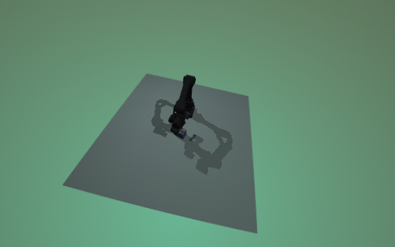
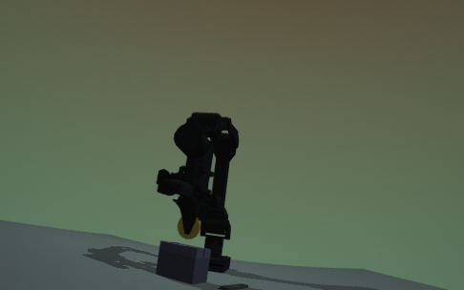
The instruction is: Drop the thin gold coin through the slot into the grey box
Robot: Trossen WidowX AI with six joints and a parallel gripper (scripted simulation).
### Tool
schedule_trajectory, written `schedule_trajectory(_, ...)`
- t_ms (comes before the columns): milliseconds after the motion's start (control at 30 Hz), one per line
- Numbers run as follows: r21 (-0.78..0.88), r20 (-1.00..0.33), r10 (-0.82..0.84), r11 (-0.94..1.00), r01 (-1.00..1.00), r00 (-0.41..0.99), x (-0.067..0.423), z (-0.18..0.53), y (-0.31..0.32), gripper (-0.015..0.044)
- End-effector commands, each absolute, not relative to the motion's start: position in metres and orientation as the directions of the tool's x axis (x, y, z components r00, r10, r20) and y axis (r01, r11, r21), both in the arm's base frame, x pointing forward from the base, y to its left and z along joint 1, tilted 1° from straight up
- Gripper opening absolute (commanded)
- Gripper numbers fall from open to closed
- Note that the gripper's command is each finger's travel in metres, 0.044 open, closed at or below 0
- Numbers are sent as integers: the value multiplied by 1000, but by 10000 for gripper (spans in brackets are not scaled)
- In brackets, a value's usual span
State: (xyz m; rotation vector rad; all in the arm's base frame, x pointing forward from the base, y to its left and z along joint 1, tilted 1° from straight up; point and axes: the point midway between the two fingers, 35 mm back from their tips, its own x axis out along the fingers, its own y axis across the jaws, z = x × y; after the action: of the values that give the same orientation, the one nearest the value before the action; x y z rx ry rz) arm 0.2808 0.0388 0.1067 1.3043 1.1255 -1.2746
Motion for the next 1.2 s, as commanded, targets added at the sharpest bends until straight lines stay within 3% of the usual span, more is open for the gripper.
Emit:
schedule_trajectory(0, 27, -1000, -8, -122, 992, 27, 280, 104, 39, 0)
schedule_trajectory(800, 27, -1000, -8, -118, 993, 27, 281, 93, 38, 0)
schedule_trajectory(1000, 30, -1000, -7, -117, 993, 29, 281, 96, 39, 157)
schedule_trajectory(1167, 30, -1000, -7, -117, 993, 29, 281, 96, 39, 161)
